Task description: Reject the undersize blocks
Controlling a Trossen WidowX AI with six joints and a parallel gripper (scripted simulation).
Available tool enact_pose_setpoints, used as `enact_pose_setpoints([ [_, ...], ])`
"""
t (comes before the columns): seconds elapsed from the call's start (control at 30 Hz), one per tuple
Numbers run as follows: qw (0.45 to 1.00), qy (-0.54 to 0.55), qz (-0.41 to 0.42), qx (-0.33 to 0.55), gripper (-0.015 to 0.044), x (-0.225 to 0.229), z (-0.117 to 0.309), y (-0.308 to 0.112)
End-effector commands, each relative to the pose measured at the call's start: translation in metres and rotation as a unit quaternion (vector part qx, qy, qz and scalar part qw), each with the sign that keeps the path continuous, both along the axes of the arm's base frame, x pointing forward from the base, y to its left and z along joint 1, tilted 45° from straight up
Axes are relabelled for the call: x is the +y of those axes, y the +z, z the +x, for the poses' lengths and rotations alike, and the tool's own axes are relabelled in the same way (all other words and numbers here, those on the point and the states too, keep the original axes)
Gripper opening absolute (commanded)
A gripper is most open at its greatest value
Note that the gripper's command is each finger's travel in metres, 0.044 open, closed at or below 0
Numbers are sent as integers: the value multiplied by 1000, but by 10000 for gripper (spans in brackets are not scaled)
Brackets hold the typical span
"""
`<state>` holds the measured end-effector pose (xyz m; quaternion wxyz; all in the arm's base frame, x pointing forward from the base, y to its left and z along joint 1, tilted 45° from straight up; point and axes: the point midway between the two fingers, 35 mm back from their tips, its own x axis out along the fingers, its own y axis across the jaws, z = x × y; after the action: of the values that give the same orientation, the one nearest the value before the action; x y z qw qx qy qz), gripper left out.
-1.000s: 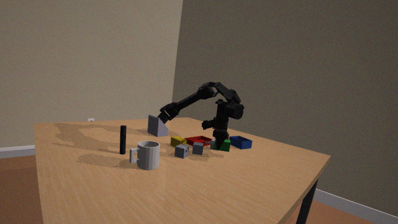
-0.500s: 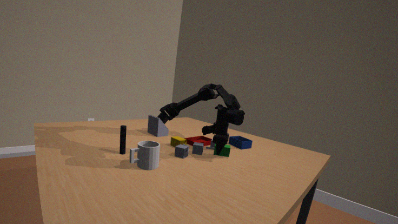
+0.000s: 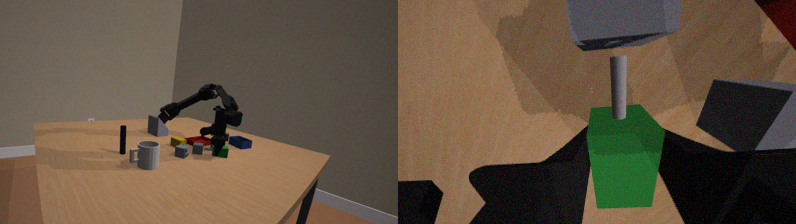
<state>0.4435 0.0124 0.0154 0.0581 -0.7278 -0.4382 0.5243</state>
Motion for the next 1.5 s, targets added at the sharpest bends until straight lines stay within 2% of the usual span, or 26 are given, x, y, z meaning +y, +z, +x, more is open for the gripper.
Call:
enact_pose_setpoints([
  [0.0, 1000, -4, 2, -5, 0, -4, -2, 1],
  [1.47, 1000, -5, 2, -4, 0, -10, -11, -4],
])
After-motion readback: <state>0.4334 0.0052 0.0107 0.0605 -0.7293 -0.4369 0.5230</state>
